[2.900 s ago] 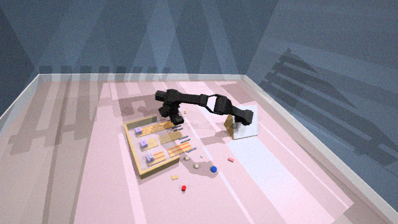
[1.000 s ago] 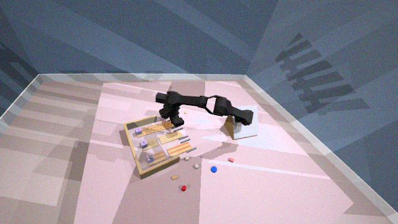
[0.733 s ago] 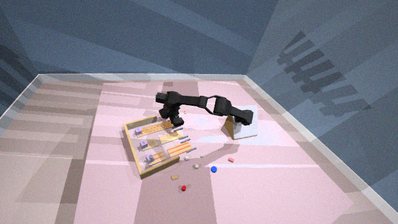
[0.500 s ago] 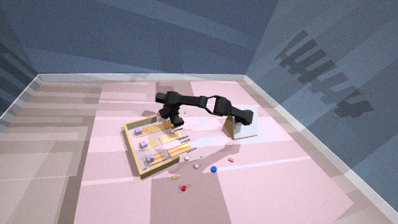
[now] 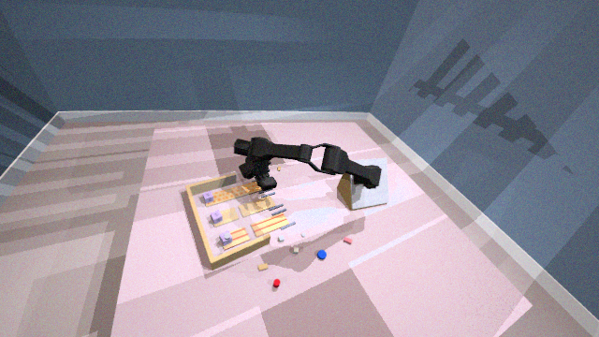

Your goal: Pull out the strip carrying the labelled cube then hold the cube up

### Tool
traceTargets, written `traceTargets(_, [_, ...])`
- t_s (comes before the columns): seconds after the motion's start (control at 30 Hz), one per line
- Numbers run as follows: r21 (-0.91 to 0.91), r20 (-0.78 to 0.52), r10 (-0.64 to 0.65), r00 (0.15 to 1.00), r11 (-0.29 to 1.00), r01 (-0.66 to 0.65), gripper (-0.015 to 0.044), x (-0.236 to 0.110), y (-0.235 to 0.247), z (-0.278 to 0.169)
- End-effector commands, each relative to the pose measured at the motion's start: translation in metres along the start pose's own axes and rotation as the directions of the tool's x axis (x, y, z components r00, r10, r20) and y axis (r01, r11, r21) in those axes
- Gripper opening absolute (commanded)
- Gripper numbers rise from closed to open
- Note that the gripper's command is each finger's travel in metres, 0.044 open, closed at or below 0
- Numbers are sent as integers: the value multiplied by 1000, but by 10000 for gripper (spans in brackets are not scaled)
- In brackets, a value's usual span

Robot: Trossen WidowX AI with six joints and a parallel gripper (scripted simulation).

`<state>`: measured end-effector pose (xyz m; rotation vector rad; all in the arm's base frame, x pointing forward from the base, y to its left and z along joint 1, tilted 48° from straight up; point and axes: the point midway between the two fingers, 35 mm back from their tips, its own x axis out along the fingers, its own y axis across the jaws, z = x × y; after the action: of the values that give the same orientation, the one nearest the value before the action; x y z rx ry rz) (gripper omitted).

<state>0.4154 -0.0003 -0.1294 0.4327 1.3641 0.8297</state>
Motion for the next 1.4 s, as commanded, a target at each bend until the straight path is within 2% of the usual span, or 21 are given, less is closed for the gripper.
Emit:
traceTargets(0.0, [0,-3,6,1000,1000,-6,0,6,1,0])
traceTargets(1.37, [2,-5,6,1000,1000,-5,0,7,-2,-62])
